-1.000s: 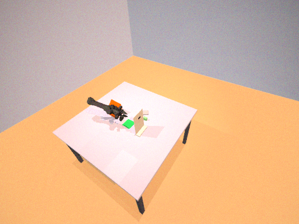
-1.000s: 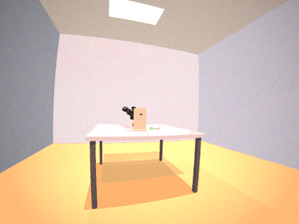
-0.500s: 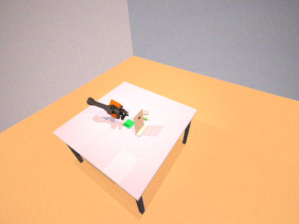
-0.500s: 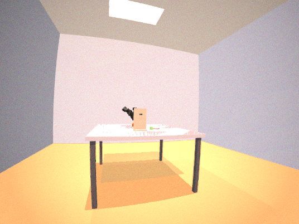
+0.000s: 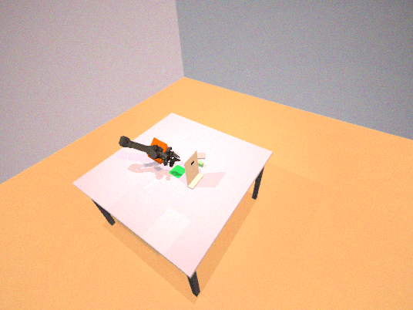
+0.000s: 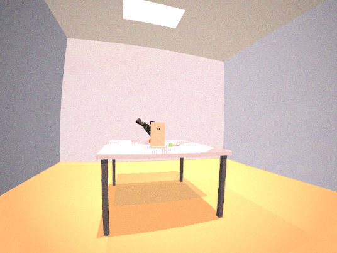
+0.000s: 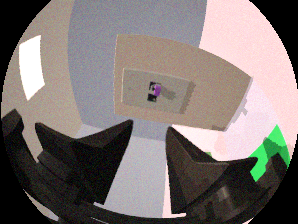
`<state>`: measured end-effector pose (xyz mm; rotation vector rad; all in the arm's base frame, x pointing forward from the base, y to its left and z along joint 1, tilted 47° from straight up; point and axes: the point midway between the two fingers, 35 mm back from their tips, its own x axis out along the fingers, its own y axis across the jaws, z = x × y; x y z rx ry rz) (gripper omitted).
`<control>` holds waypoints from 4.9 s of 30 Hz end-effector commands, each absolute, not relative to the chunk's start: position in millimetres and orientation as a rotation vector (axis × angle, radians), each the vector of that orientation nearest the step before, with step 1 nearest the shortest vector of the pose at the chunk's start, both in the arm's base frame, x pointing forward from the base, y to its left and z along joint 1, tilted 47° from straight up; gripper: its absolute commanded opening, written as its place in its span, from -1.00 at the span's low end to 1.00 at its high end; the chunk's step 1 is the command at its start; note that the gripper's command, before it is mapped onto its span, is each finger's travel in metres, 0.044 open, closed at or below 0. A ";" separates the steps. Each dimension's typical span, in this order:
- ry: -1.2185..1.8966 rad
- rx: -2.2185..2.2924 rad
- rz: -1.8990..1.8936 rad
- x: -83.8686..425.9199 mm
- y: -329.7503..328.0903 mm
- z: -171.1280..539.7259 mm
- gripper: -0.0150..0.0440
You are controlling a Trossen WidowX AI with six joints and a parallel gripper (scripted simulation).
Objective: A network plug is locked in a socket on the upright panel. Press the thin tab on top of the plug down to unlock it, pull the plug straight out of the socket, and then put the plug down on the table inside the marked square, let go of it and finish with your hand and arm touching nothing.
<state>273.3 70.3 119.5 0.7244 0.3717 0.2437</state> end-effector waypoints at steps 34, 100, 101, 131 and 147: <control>0.367 0.731 0.244 324.9 79.3 115.7 0.04; 0.365 0.731 0.244 360.3 86.1 111.1 -0.49; 0.365 0.731 0.244 359.7 86.0 111.1 -0.49; 0.366 0.731 0.244 344.5 83.0 112.1 -0.49; 0.366 0.731 0.244 339.3 80.4 114.1 -0.49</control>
